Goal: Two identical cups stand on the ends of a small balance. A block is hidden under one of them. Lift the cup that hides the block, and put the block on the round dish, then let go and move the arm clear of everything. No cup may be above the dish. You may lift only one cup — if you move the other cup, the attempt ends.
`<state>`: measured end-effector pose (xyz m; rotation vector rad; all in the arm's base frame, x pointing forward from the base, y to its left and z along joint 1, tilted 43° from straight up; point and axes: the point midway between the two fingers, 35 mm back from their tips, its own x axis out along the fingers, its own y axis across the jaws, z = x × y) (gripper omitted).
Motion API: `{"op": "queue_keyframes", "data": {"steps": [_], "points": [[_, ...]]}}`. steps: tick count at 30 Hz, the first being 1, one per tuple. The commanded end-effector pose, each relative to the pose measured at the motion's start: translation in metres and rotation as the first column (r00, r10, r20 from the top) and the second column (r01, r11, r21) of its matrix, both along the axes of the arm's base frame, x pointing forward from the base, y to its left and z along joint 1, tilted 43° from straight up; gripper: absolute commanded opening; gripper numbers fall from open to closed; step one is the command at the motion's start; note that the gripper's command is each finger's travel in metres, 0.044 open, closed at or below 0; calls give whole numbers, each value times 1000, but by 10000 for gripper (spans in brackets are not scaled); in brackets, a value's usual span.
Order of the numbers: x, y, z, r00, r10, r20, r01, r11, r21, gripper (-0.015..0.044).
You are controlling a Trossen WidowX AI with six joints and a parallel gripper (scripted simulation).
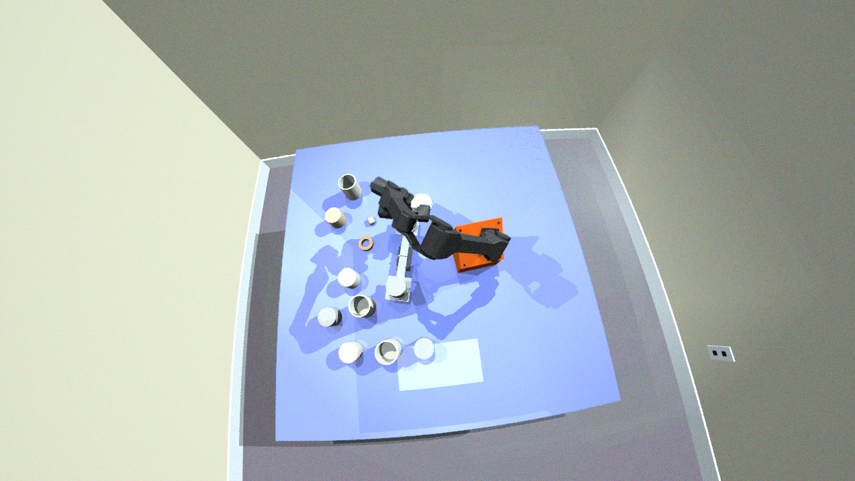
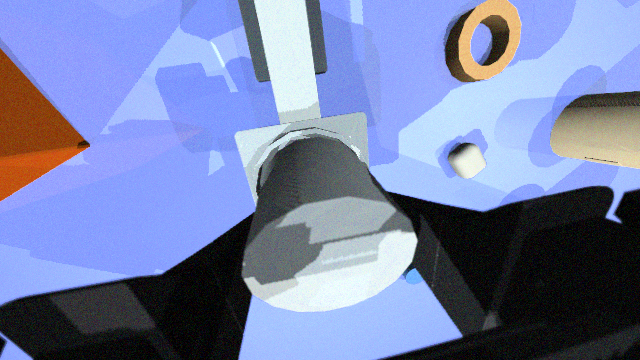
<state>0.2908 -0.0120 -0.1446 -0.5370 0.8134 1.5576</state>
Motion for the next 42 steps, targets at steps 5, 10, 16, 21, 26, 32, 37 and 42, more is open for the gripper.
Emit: {"op": "queue_keyframes", "data": {"steps": [5, 10, 16, 21, 26, 32, 37, 42], "points": [[5, -9, 7, 1000, 2, 13, -2, 1000, -9, 0], [7, -14, 12, 1000, 2, 13, -2, 1000, -10, 0], [8, -19, 17, 1000, 2, 13, -2, 1000, -10, 0], [9, -23, 22, 1000, 2, 13, -2, 1000, -11, 0], [10, -27, 26, 1000, 2, 13, -2, 1000, -11, 0], [11, -32, 32, 1000, 2, 13, -2, 1000, -11, 0], [12, -36, 37, 1000, 2, 12, -2, 1000, -12, 0], [12, -40, 41, 1000, 2, 12, -2, 1000, -12, 0]]}}
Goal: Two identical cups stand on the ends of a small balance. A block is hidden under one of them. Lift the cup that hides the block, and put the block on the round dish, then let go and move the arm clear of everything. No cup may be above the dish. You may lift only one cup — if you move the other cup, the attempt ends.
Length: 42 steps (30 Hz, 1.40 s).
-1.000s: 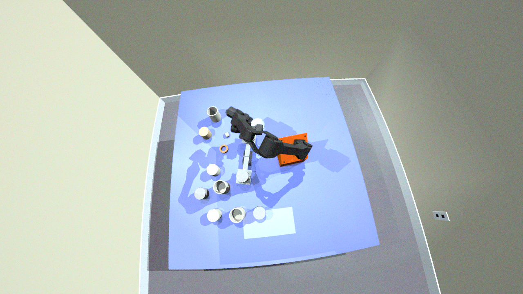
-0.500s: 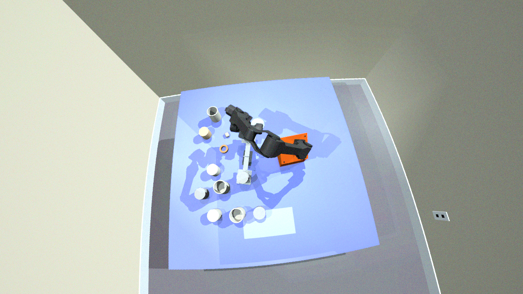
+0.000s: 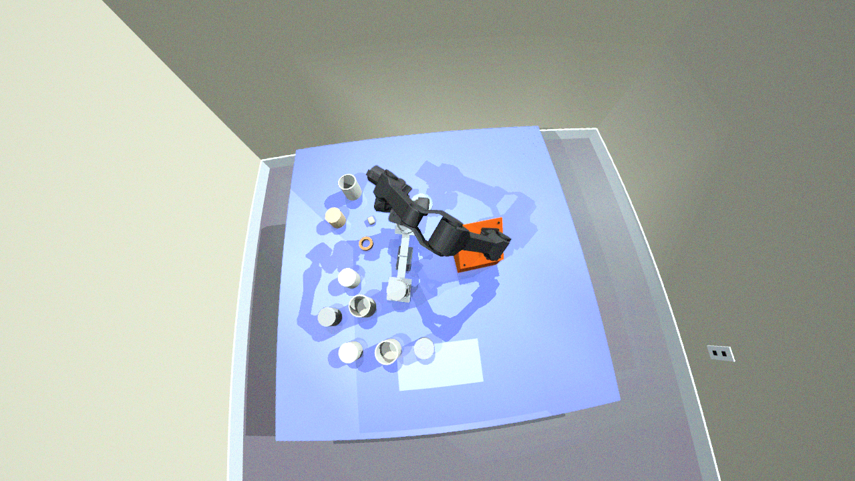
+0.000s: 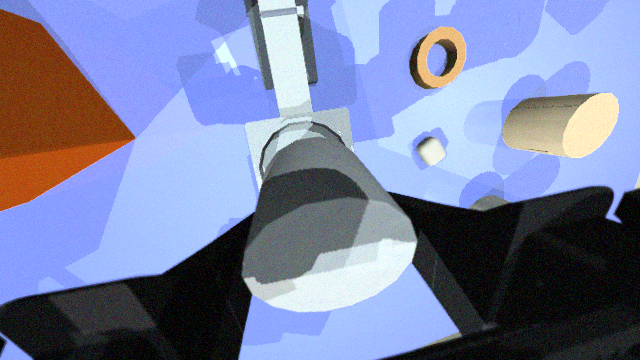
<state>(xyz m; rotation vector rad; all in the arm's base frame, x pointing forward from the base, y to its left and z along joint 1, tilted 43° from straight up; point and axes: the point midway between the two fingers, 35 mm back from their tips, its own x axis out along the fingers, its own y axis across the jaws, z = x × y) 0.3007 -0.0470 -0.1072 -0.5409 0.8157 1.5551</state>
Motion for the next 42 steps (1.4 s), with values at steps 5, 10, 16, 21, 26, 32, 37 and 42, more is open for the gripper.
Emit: {"op": "queue_keyframes", "data": {"steps": [5, 10, 16, 21, 26, 32, 37, 42], "points": [[3, -9, 9, 1000, 3, 11, -3, 1000, -7, 0], [3, -13, 14, 1000, 3, 10, -3, 1000, -7, 0], [4, -18, 20, 1000, 3, 10, -3, 1000, -7, 0], [4, -22, 25, 1000, 3, 10, -3, 1000, -7, 0], [4, -26, 30, 1000, 3, 10, -3, 1000, -6, 0], [3, -31, 37, 1000, 4, 9, -4, 1000, -6, 0], [1, -27, 34, 1000, 1, -2, -1, 1000, 2, 0], [1, -27, 34, 1000, 1, -2, -1, 1000, 2, 0]]}}
